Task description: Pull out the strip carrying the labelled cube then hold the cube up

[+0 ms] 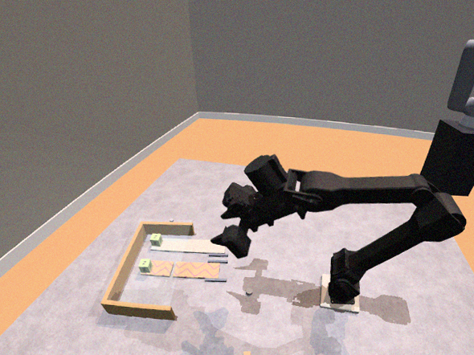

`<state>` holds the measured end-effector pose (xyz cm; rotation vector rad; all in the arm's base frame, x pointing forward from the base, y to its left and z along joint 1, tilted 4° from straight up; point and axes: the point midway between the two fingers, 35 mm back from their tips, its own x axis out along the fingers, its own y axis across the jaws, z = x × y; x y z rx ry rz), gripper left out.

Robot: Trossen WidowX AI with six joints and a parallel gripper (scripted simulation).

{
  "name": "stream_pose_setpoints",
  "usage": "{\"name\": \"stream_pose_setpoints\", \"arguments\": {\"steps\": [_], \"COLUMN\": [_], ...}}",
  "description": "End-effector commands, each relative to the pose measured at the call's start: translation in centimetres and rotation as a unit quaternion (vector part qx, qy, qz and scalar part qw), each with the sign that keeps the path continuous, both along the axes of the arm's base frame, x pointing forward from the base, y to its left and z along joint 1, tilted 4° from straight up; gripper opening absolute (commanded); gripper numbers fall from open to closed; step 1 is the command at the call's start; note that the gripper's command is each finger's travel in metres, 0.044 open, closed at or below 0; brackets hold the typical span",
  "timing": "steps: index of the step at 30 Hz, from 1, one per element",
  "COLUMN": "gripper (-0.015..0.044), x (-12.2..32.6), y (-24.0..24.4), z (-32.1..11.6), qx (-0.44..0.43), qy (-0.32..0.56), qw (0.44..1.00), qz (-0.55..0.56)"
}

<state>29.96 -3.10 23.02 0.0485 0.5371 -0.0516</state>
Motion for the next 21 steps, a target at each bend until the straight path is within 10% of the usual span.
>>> {"name": "stream_pose_setpoints", "arguments": {"steps": [1,14,21], "gripper": [0.0400,0.0400,0.0216], "x": [-0.2,-0.2,2.7], "y": [0.0,0.0,-2.7], "z": [-0.3,-0.3,-1.3], "qx": [0.008,0.008,-0.023], "qy": [0.003,0.003,0.117], "qw": [1.000,1.000,0.993], "qz": [-0.003,-0.003,-0.004]}}
